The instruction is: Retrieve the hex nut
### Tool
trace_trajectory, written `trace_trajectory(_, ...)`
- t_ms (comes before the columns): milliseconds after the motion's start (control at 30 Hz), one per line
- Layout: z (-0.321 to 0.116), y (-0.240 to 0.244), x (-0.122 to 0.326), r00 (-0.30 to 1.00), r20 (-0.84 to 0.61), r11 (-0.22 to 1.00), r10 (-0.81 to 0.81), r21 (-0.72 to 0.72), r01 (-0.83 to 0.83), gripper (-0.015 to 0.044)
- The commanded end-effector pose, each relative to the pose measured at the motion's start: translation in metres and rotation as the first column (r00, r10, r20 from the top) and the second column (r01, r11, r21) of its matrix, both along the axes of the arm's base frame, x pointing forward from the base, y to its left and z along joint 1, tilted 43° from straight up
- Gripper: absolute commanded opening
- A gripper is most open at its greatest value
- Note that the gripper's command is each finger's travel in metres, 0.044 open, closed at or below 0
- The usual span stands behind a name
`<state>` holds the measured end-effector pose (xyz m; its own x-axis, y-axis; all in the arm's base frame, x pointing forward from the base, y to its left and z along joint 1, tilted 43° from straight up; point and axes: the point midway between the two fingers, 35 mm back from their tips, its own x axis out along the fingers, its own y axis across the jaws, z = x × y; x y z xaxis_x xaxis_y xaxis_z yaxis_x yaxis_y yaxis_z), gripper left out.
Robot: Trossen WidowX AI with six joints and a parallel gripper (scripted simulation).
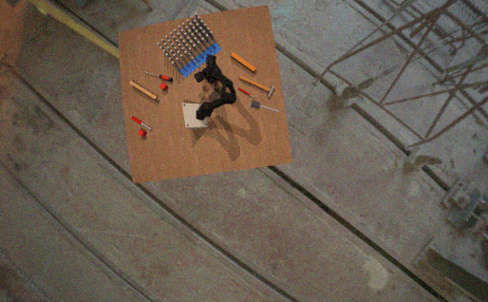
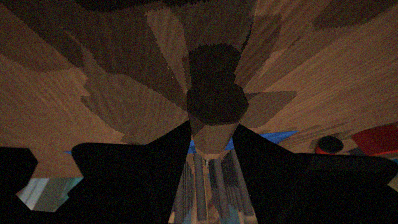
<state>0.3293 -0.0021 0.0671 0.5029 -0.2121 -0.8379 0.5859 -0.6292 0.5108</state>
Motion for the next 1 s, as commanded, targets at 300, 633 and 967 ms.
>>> trace_trajectory(300, 0.002, -0.003, -0.007, 1.000, -0.002, 1.000, 0.006, 0.003, -0.006, 0.0000)
trace_trajectory(633, 0.004, -0.006, -0.012, 1.000, -0.003, 1.000, 0.006, 0.003, -0.006, 0.0000)
trace_trajectory(967, 0.006, -0.009, -0.016, 1.000, -0.003, 1.000, 0.006, 0.002, -0.006, 0.0000)
